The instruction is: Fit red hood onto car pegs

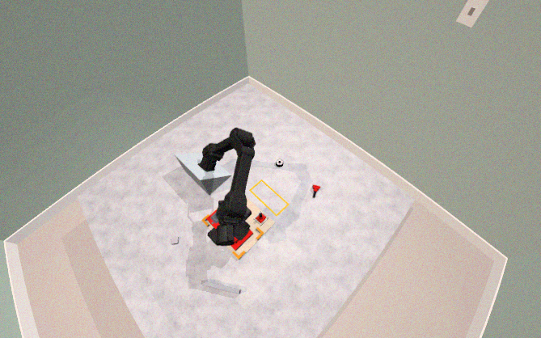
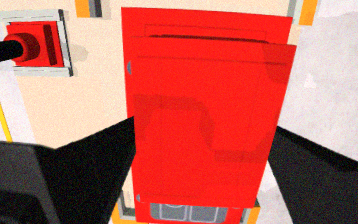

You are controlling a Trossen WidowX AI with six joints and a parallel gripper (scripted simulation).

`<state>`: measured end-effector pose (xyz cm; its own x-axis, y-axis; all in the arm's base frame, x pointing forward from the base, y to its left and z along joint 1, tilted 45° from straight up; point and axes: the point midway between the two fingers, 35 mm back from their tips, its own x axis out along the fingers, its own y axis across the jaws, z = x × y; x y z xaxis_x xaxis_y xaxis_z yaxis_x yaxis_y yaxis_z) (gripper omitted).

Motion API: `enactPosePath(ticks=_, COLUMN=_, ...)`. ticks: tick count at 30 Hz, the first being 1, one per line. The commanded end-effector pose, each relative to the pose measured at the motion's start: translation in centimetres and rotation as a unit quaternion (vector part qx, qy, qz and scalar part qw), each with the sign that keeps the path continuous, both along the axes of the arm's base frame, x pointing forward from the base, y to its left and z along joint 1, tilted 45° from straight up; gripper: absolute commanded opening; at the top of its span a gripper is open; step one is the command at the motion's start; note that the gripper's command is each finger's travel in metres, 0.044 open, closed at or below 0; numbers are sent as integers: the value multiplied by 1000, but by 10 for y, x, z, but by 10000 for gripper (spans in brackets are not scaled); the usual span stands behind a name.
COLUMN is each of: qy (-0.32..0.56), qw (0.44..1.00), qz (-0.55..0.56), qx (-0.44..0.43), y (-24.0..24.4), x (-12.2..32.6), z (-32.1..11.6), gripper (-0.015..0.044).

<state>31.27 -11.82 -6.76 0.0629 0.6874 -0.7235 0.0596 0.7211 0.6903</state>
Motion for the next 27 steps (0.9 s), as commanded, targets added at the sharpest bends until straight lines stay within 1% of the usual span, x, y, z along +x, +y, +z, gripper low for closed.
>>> enactPosePath(ticks=1, qy=0, qw=1000, qz=-3, qx=2, y=0, x=1, z=0, gripper=0)
enactPosePath(ticks=27, qy=0, qw=1000, qz=-3, qx=2, y=5, x=2, z=-5, gripper=0)
